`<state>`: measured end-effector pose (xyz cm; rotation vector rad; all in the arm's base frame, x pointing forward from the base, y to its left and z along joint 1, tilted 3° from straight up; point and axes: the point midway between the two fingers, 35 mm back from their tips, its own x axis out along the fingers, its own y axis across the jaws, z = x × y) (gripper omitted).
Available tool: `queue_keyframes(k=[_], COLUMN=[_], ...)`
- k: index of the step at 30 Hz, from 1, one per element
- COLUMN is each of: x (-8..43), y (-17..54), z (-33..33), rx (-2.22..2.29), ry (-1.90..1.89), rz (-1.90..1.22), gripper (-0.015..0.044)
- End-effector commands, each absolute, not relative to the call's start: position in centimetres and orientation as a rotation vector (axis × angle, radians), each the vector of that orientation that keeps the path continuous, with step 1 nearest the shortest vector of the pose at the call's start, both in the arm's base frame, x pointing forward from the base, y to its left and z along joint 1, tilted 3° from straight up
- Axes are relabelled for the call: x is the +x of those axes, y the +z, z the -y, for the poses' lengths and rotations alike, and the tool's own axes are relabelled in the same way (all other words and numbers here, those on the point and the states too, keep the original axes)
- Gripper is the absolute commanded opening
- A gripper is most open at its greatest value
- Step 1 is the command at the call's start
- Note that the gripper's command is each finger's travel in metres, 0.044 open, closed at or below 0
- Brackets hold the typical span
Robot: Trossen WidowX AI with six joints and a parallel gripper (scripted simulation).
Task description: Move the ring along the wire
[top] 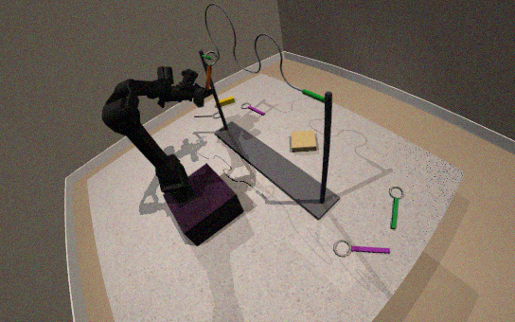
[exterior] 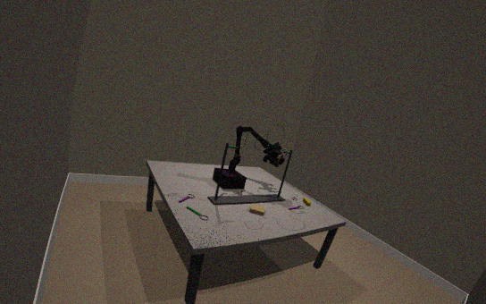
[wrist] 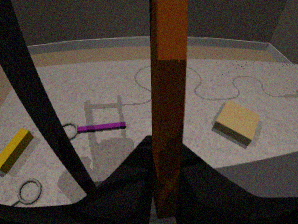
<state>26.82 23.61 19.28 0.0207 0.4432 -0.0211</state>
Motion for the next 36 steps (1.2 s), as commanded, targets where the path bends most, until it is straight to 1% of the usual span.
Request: queue_keyframes(k=[1, 36], x=[26.7, 26.6], y=[19.4, 17.9], z=[-24.1, -25.2], rx=[0.023, 0.024], ry=[-0.022, -0.021], rz=[-0.44, -0.439], gripper=[-0.015, -0.015])
